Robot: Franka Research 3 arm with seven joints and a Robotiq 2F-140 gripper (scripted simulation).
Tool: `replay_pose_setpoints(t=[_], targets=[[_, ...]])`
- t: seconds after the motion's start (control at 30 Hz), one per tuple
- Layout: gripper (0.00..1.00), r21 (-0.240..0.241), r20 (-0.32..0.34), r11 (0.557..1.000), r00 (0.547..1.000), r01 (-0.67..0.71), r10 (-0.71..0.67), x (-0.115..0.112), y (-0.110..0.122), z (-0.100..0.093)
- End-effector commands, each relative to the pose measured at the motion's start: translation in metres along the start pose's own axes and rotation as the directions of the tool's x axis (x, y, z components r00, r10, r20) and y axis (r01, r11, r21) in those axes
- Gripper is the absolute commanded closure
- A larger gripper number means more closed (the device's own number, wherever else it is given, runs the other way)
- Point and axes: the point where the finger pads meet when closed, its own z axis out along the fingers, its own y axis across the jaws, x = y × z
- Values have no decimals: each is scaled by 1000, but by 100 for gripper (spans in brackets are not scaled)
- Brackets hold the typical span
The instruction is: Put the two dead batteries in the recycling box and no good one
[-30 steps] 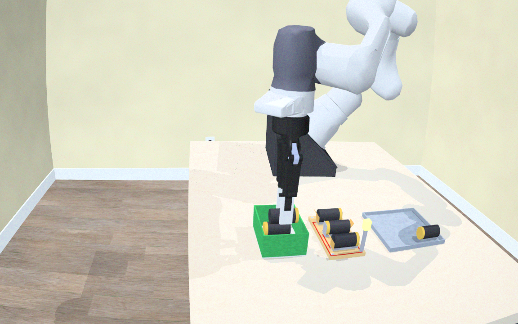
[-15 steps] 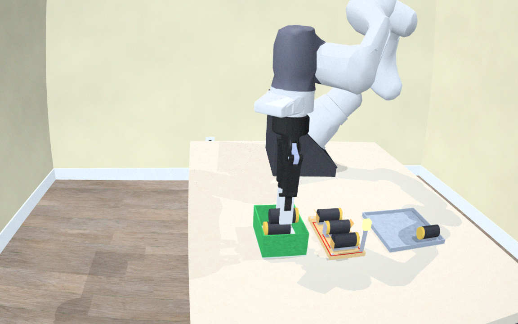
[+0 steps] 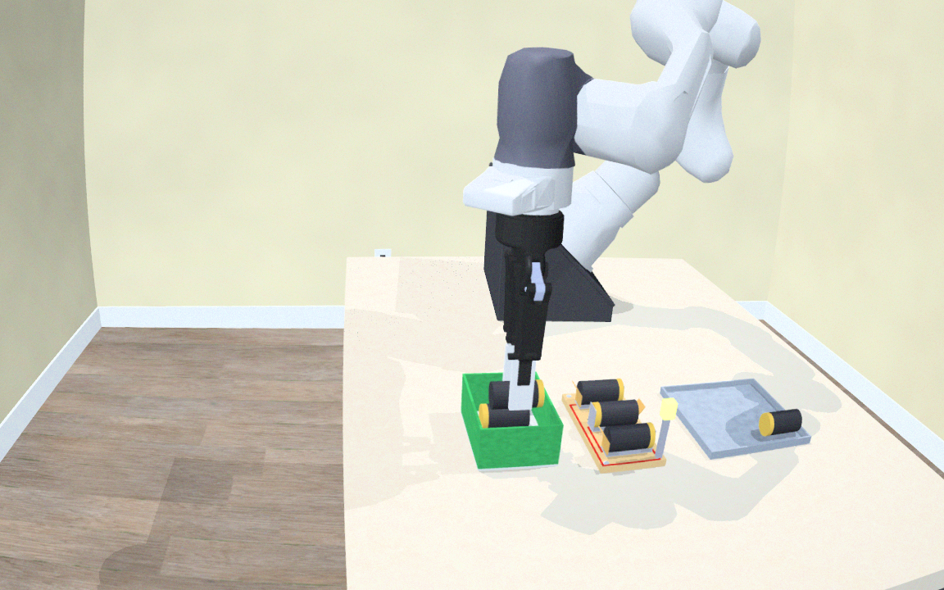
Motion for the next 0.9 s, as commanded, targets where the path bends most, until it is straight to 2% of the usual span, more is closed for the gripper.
replay_pose_setpoints(t=[0.0,0.13,0.2,0.47,0.87], targets=[[84,4,-1,1000,1000,2,-2,0,-2,10],[84,4,-1,1000,1000,2,-2,0,-2,28],[84,4,-1,1000,1000,2,-2,0,-2,28],[84,4,-1,1000,1000,2,-2,0,-2,58],[84,4,-1,1000,1000,2,-2,0,-2,61]])
